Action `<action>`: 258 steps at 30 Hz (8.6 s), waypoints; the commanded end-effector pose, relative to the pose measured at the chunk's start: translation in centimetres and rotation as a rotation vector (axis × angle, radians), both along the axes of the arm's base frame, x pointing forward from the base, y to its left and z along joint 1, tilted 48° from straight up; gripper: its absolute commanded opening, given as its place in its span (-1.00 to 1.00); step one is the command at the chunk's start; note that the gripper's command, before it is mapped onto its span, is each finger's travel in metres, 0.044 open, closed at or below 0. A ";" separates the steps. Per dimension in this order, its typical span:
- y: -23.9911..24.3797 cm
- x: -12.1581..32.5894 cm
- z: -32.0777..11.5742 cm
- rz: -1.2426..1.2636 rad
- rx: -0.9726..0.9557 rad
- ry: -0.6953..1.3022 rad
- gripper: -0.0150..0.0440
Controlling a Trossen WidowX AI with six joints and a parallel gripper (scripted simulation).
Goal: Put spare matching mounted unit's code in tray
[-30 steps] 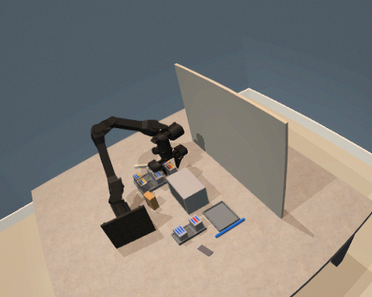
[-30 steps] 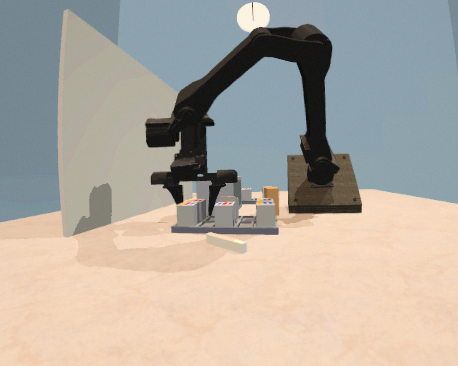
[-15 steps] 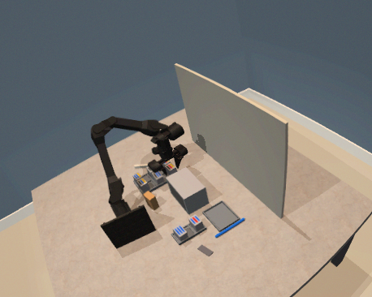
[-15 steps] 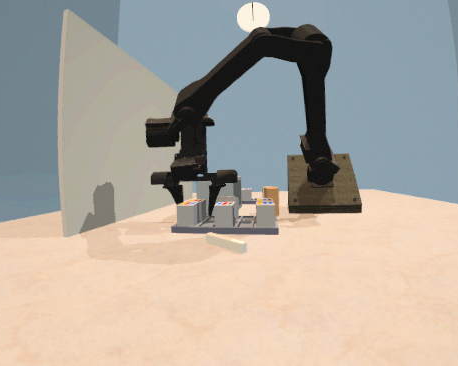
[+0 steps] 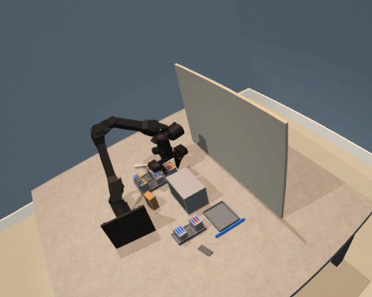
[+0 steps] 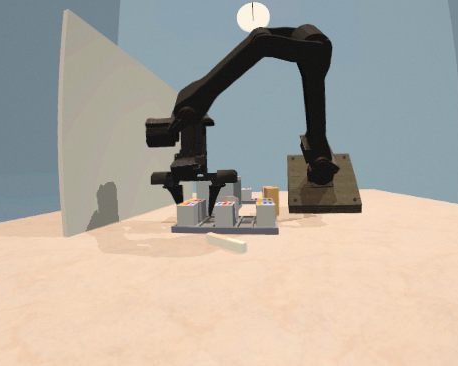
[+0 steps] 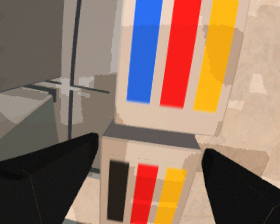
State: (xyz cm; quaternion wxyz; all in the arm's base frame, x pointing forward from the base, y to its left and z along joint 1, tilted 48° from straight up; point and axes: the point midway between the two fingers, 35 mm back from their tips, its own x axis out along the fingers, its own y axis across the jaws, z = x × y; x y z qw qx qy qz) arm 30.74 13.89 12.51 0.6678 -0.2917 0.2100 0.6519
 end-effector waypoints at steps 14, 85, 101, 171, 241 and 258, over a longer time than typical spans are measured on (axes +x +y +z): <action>0.0 -0.1 -0.1 -0.003 -0.005 0.006 0.53; -10.3 -0.2 8.2 -0.006 -0.013 0.010 -0.49; -17.4 4.1 2.7 -0.056 -0.052 0.017 -0.49; -33.2 3.1 -18.8 -0.004 -0.031 0.004 -0.49; -29.3 3.8 -22.7 -0.005 -0.031 0.003 -0.49; -28.2 3.8 -23.6 -0.005 -0.030 0.002 -0.49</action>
